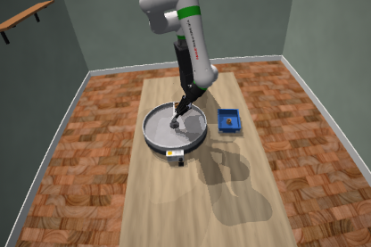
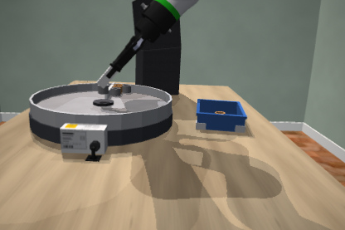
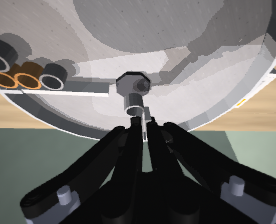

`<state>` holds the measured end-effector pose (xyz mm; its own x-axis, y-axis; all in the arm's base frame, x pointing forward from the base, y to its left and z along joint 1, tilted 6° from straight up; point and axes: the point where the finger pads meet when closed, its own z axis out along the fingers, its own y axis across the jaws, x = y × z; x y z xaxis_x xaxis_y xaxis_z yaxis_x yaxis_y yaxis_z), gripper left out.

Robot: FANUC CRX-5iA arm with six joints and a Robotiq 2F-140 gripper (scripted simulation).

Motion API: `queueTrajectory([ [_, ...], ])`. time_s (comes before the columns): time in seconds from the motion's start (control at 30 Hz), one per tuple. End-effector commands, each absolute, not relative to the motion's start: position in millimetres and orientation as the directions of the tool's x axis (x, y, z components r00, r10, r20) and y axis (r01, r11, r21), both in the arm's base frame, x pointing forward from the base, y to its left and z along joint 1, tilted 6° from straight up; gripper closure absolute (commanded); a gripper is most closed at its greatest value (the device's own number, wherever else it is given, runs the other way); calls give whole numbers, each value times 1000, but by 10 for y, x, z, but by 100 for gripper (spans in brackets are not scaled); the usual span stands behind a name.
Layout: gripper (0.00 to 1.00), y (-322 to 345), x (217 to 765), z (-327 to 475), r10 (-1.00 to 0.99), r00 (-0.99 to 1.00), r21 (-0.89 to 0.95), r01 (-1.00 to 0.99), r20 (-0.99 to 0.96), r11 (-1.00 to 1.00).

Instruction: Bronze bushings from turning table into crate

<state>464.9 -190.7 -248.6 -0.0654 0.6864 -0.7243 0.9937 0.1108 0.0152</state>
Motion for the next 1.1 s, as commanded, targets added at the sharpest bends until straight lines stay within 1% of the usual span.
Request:
queueTrajectory([
  [0.0, 100, -1906, 4650, -2485, 686, -65, 15, 994, -724, 111],
  [1.07, 100, -1926, 4654, -2662, 686, -65, 15, 994, -724, 111],
])
